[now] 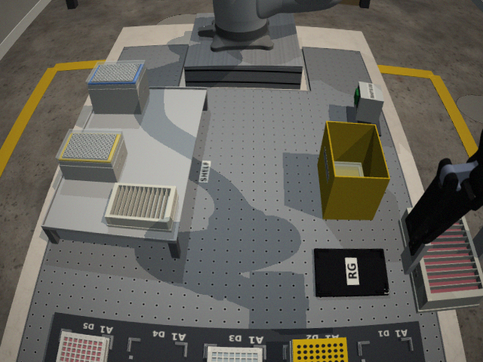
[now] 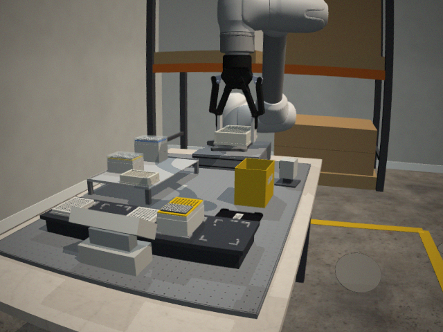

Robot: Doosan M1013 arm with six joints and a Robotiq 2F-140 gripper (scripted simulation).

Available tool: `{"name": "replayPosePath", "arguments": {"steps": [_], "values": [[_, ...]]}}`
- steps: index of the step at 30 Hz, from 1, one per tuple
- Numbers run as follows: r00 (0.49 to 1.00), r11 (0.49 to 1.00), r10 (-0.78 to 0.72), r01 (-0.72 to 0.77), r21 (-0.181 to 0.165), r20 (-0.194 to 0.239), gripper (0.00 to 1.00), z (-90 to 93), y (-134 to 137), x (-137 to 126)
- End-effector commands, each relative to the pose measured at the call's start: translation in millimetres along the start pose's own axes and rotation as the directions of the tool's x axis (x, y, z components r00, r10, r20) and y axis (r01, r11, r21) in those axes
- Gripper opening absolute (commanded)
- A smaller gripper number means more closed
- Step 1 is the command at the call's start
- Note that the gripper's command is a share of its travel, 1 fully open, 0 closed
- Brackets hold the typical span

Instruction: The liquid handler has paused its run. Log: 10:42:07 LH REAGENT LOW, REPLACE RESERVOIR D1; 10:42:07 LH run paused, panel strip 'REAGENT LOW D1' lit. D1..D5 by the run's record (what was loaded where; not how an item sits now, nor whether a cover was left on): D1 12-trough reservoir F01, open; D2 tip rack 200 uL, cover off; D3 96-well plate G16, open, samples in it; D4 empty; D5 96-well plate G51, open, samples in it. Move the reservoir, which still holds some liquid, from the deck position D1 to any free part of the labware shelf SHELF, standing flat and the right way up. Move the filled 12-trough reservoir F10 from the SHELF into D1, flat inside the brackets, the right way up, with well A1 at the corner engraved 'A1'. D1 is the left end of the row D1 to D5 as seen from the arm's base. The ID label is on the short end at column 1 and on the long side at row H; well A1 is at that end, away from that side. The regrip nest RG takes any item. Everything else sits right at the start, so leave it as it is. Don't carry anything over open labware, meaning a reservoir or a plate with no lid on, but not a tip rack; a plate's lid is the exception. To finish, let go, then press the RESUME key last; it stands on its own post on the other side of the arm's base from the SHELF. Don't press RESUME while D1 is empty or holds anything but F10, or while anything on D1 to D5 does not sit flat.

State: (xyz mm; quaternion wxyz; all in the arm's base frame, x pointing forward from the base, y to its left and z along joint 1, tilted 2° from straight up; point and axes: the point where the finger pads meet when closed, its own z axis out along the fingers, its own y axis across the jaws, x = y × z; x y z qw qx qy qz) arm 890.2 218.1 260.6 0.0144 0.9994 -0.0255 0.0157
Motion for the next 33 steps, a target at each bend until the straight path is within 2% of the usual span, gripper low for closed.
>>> {"name": "replayPosePath", "arguments": {"steps": [1,33], "values": [[1.0,1.0,0.0,0.0,0.0,0.0,0.0,-0.3,0.0,8.7],[1.0,1.0,0.0,0.0,0.0,0.0,0.0,-0.4,0.0,74.0]]}}
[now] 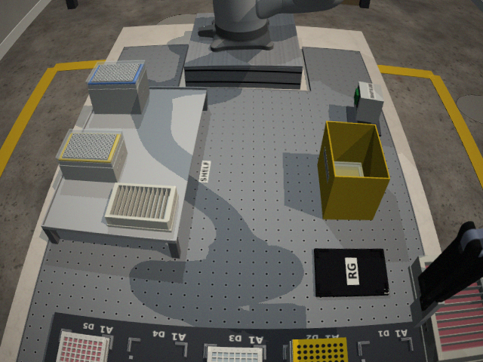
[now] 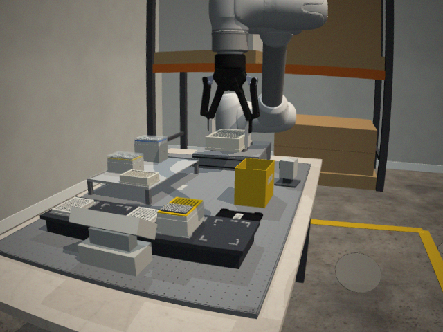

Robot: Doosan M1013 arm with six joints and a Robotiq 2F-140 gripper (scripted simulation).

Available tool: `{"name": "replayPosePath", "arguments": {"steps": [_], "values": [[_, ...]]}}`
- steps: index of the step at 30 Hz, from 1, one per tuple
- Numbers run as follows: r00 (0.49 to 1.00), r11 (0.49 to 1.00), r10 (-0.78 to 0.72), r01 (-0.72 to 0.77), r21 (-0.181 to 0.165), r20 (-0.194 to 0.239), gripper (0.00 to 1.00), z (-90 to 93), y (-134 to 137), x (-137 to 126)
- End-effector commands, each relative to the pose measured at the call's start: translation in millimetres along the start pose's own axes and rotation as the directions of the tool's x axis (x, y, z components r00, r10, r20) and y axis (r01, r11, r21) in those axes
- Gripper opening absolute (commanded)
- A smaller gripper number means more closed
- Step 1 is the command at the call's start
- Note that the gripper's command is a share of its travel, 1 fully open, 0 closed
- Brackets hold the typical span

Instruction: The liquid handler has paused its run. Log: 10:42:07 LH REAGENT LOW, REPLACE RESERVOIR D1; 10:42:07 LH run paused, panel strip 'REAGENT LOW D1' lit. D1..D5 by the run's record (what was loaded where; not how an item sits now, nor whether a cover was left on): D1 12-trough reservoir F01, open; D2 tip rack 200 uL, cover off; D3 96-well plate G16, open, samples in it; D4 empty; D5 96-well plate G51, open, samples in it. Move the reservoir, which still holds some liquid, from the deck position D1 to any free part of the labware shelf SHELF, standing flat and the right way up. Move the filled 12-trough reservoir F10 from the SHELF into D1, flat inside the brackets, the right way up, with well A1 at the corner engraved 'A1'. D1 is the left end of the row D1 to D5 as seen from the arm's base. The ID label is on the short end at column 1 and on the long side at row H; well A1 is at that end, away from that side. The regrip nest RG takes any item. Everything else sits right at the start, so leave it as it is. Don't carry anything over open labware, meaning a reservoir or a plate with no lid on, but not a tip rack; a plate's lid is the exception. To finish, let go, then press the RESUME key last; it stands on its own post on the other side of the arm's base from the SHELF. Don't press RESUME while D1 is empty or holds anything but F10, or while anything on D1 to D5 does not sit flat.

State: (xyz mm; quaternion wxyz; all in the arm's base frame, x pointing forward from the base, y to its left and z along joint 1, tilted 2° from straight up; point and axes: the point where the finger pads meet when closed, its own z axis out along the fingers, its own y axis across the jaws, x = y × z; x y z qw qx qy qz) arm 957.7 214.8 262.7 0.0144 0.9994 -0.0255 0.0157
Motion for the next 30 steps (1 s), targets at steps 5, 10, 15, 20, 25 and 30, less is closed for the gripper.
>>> {"name": "replayPosePath", "arguments": {"steps": [5,10,15,20,25,30], "values": [[1.0,1.0,0.0,0.0,0.0,0.0,0.0,-0.4,0.1,18.1],[1.0,1.0,0.0,0.0,0.0,0.0,0.0,-0.4,0.1,25.1],[1.0,1.0,0.0,0.0,0.0,0.0,0.0,-0.4,0.0,26.9],[1.0,1.0,0.0,0.0,0.0,0.0,0.0,-0.4,0.0,27.0],[1.0,1.0,0.0,0.0,0.0,0.0,0.0,-0.4,0.0,27.0],[1.0,1.0,0.0,0.0,0.0,0.0,0.0,-0.4,0.0,26.9]]}}
